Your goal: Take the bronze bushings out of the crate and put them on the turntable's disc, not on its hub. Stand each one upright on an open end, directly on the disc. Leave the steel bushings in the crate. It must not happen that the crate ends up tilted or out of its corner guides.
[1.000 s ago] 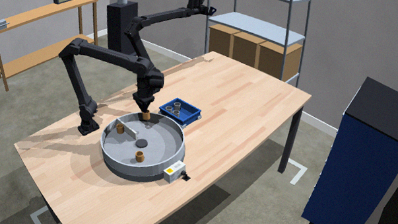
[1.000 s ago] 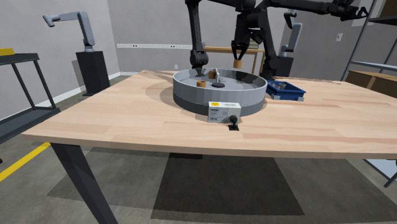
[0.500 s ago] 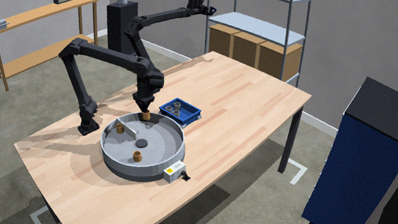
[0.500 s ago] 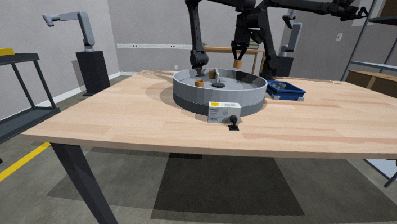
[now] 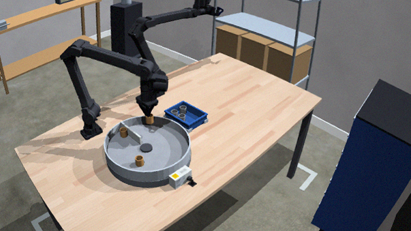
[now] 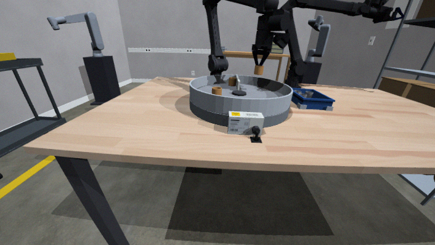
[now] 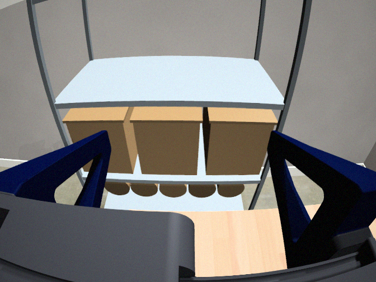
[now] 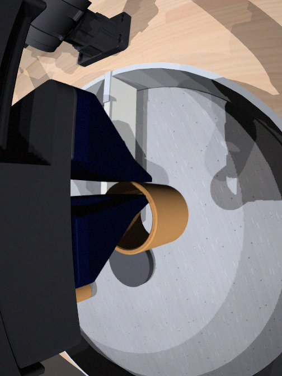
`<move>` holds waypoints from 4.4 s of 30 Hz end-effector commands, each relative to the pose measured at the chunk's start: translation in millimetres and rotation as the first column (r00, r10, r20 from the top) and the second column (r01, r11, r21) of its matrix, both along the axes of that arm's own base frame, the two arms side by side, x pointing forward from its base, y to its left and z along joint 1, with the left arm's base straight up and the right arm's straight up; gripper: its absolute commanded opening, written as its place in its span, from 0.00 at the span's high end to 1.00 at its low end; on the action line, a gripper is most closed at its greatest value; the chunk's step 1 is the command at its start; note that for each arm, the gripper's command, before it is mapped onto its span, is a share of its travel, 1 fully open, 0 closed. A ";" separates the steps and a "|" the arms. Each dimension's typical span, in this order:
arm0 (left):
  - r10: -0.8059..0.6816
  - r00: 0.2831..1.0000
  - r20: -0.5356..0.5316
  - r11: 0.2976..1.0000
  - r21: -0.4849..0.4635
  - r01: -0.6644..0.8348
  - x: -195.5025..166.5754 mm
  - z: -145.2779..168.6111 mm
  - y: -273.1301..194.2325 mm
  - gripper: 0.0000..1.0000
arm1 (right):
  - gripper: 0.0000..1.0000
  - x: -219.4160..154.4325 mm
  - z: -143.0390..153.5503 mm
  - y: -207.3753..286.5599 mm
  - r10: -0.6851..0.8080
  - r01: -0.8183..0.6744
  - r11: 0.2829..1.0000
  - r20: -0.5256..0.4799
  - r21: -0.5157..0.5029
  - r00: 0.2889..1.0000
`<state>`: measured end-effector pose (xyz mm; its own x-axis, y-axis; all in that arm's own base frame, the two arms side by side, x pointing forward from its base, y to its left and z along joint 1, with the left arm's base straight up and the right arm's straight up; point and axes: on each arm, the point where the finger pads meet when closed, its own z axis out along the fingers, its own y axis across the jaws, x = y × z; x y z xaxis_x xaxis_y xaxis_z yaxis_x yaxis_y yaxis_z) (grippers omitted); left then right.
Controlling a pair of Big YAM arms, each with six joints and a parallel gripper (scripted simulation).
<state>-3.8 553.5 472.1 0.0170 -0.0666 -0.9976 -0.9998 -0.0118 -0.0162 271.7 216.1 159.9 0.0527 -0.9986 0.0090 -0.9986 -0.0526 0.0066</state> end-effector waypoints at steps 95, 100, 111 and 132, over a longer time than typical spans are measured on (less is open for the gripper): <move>0.006 1.000 -0.017 0.998 0.067 -0.005 -4.9 28.5 -8.7 0.00 | 1.00 3.0 -63.2 7.7 0.007 -0.007 1.000 0.020 0.022 1.000; 0.006 1.000 -0.017 0.998 0.067 -0.005 -4.9 28.5 -8.7 0.00 | 1.00 2.9 -63.2 7.7 0.007 -0.007 1.000 0.020 0.022 1.000; 0.006 1.000 -0.017 0.998 0.067 -0.005 -4.9 28.5 -8.7 0.00 | 1.00 3.0 -67.7 7.7 0.007 -0.007 1.000 0.017 0.020 1.000; 0.006 1.000 -0.017 0.998 0.067 -0.005 -4.9 28.5 -8.7 0.00 | 1.00 2.7 -71.3 7.3 0.007 -0.007 1.000 0.017 0.020 1.000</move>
